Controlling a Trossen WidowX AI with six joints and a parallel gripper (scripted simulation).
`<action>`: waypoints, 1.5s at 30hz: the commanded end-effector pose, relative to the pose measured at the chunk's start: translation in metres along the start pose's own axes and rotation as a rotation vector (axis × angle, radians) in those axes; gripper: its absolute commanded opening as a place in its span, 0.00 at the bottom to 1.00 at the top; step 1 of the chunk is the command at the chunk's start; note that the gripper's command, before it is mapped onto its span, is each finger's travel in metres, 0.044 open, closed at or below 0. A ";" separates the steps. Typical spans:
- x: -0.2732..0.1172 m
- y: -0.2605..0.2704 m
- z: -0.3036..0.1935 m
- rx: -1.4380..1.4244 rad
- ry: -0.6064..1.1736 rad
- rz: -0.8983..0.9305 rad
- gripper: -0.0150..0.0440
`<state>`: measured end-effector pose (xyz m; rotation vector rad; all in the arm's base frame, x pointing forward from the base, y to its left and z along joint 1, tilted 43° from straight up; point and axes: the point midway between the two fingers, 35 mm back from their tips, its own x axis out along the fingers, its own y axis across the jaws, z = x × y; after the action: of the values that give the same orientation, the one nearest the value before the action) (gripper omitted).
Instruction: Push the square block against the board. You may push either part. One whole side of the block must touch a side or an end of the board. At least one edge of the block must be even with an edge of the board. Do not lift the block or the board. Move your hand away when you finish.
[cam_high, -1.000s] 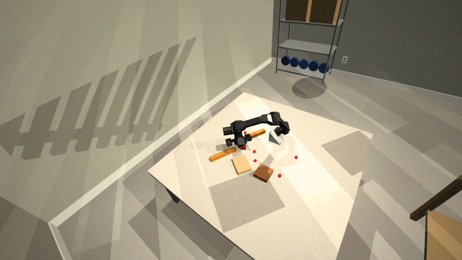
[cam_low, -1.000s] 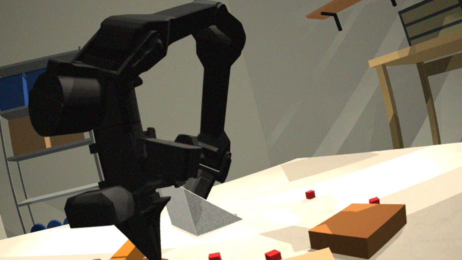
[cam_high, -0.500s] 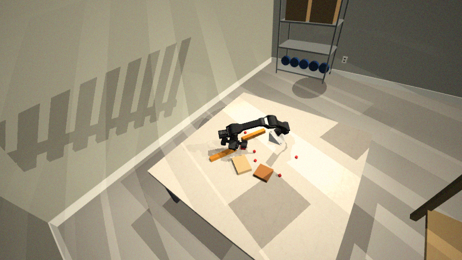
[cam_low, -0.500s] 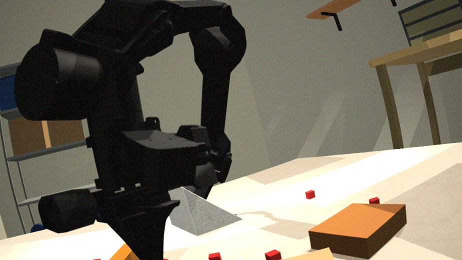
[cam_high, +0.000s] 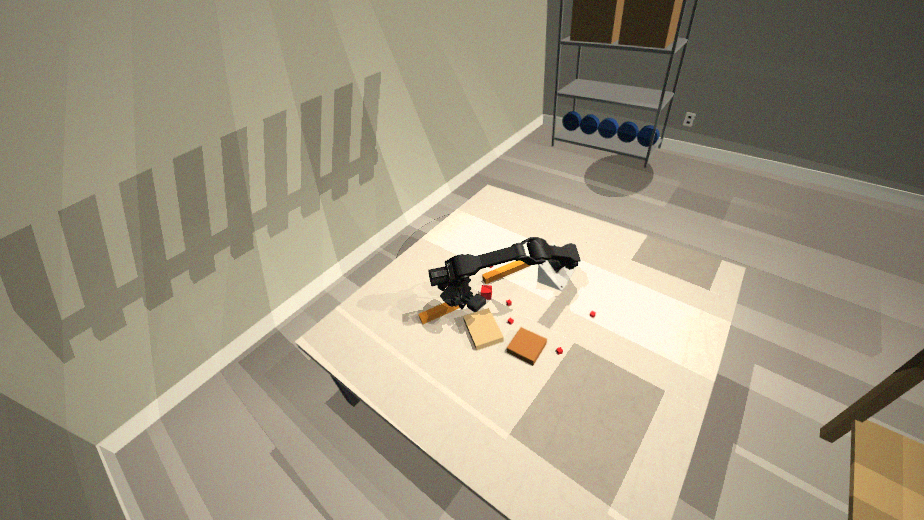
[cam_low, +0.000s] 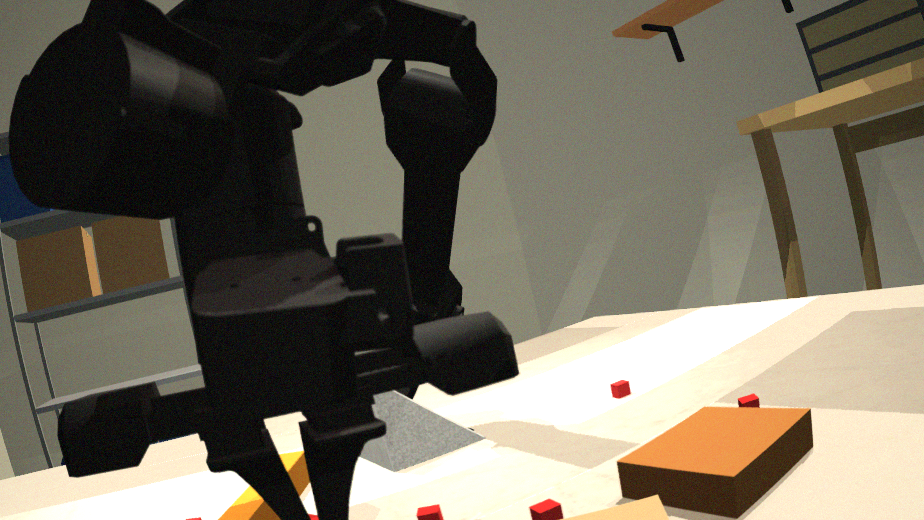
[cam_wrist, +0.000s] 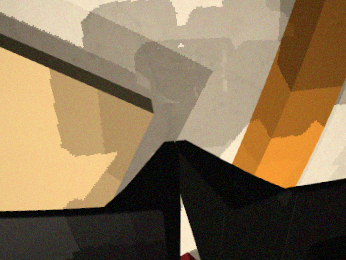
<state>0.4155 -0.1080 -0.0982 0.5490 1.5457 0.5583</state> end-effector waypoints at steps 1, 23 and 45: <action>0.001 0.004 0.013 0.143 -0.010 0.003 0.25; 0.054 0.012 0.038 0.527 0.029 0.014 0.25; 0.059 0.015 0.033 0.531 0.036 0.015 0.25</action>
<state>0.4487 -0.0599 -0.1342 0.9470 1.7248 0.1598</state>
